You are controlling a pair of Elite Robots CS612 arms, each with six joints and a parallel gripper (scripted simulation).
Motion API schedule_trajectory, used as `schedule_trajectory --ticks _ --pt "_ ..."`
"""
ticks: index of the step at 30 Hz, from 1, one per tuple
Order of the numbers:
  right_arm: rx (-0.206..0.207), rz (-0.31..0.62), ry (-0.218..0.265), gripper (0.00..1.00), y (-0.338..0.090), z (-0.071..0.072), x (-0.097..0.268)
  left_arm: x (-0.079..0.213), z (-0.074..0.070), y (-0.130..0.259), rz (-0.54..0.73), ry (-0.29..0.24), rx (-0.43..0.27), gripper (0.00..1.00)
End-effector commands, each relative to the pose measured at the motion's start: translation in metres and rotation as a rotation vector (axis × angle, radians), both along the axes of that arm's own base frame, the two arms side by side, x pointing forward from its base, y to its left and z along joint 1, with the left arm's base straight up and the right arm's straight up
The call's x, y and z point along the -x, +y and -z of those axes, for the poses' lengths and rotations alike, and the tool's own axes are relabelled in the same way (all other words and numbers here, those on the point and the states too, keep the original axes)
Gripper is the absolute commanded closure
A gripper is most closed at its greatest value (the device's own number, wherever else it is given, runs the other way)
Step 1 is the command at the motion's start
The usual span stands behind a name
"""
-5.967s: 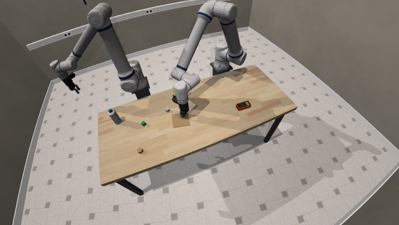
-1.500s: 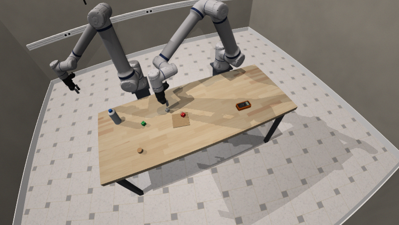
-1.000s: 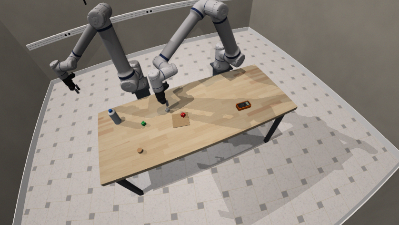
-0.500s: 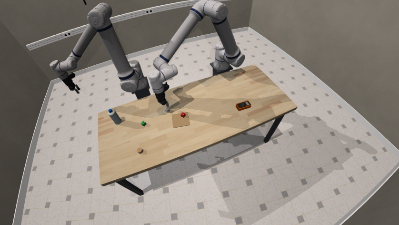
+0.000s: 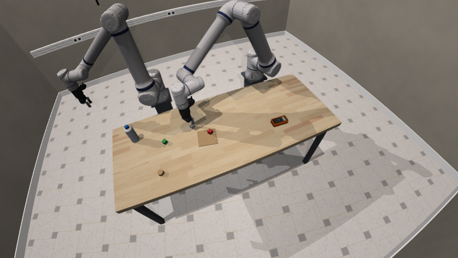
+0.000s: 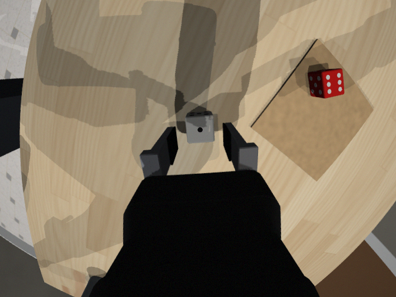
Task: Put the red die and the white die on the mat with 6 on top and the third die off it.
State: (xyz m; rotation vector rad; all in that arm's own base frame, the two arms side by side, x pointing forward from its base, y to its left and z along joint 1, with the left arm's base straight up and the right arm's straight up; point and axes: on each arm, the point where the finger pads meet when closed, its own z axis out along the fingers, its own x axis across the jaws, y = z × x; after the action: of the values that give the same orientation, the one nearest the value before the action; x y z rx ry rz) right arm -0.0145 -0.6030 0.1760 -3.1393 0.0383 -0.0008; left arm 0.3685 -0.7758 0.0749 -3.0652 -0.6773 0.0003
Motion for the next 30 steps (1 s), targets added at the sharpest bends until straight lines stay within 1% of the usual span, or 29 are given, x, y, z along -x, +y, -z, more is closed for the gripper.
schedule_trajectory --ticks 1,8,16,30 --pt "0.002 0.0 0.001 0.0 -0.001 -0.001 0.0 0.0 0.005 -0.001 0.0 -0.001 0.002 0.13" --pt "0.002 0.0 0.001 0.0 -0.001 -0.001 0.0 0.0 0.013 -0.001 0.0 -0.001 0.002 0.13" --pt "0.002 0.0 0.001 0.0 -0.001 -0.001 0.0 0.0 0.018 -0.001 0.0 -0.001 0.002 0.13" --pt "0.002 0.0 0.001 0.0 -0.001 -0.001 0.0 0.0 0.019 -0.001 0.0 -0.001 0.002 0.13"
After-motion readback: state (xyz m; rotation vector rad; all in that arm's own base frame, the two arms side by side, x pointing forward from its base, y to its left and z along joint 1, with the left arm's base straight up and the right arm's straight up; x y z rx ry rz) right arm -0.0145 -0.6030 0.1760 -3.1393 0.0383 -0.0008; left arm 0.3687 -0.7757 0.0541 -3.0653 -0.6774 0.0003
